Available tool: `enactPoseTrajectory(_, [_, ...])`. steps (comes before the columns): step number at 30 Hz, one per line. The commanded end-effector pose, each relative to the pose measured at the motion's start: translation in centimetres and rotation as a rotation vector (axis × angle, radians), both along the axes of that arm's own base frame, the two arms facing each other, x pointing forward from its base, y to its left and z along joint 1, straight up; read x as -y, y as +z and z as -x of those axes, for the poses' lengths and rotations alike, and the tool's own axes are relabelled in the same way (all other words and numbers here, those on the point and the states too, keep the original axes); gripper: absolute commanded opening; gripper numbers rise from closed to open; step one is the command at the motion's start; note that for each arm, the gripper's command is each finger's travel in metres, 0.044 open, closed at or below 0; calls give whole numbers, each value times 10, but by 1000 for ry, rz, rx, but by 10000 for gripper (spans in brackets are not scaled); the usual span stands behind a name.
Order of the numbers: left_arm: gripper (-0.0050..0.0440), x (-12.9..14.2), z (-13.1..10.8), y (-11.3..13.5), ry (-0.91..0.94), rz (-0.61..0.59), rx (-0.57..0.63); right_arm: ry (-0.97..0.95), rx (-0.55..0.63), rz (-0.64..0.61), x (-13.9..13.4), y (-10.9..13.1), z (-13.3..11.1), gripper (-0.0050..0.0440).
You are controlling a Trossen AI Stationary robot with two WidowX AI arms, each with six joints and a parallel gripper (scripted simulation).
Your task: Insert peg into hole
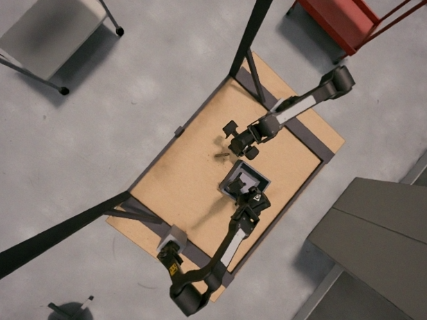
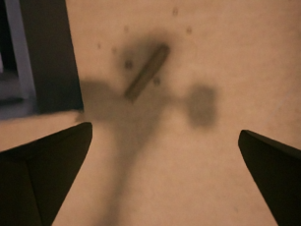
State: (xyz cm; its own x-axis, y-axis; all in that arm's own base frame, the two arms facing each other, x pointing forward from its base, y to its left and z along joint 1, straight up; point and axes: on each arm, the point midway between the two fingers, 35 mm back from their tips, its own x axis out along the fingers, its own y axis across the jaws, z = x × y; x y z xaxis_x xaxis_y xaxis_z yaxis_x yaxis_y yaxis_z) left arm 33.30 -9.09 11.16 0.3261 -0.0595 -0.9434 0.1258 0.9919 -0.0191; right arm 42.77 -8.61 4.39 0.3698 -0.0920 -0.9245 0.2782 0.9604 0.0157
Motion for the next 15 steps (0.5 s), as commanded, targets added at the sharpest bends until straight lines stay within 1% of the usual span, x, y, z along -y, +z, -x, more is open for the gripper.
enactPoseTrajectory(1, [440,-1,-28,5,-62,-3,42,76,-8,9,8,4,-12,440])
enactPoseTrajectory(5, [440,-2,-39,2,-88,-8,46,92,-18,10,10,1,-14,440])
enactPoseTrajectory(8, [440,-1,-38,2,-90,-8,45,95,-18,10,9,1,-14,440])
enactPoseTrajectory(11, [440,-1,-37,0,-92,-9,40,94,-5,15,9,7,-15,440])
enactPoseTrajectory(15, [440,-2,-35,2,-86,-11,45,89,-13,14,9,4,-12,440])
